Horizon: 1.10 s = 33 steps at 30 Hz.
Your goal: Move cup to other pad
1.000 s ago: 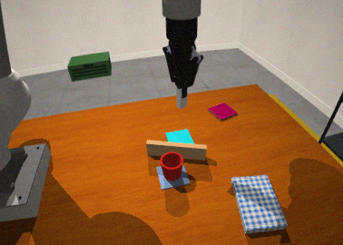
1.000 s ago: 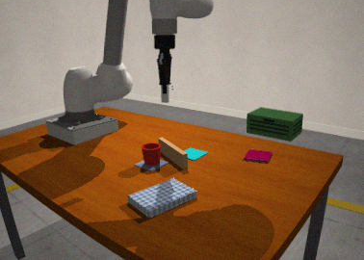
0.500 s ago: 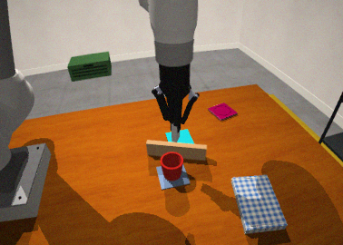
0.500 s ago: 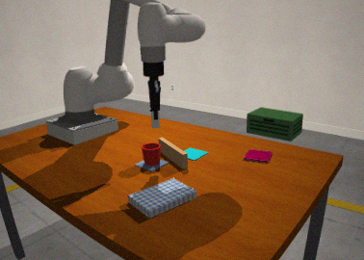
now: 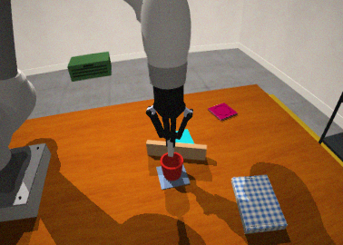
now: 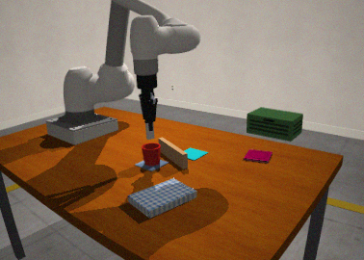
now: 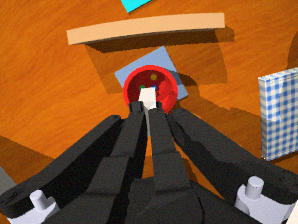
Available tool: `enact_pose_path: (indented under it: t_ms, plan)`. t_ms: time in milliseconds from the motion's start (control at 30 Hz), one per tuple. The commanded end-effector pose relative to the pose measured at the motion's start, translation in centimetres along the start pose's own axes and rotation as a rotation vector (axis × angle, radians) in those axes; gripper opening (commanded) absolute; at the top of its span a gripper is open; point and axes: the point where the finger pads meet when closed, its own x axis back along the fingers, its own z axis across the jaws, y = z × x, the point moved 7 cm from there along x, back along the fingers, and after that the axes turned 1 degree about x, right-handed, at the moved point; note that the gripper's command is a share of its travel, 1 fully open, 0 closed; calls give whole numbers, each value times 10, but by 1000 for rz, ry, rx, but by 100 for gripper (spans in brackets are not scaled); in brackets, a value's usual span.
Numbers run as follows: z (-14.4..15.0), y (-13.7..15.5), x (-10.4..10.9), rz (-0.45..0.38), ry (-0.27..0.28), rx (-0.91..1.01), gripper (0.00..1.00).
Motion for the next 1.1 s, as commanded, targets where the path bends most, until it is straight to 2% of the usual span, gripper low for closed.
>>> enact_pose_path:
  t_ms: [0, 100, 133, 1067]
  plan:
    - [0, 0, 0, 0, 0, 0, 0]
    - [0, 0, 0, 0, 0, 0, 0]
    - [0, 0, 0, 0, 0, 0, 59]
    - [0, 0, 0, 0, 0, 0, 59]
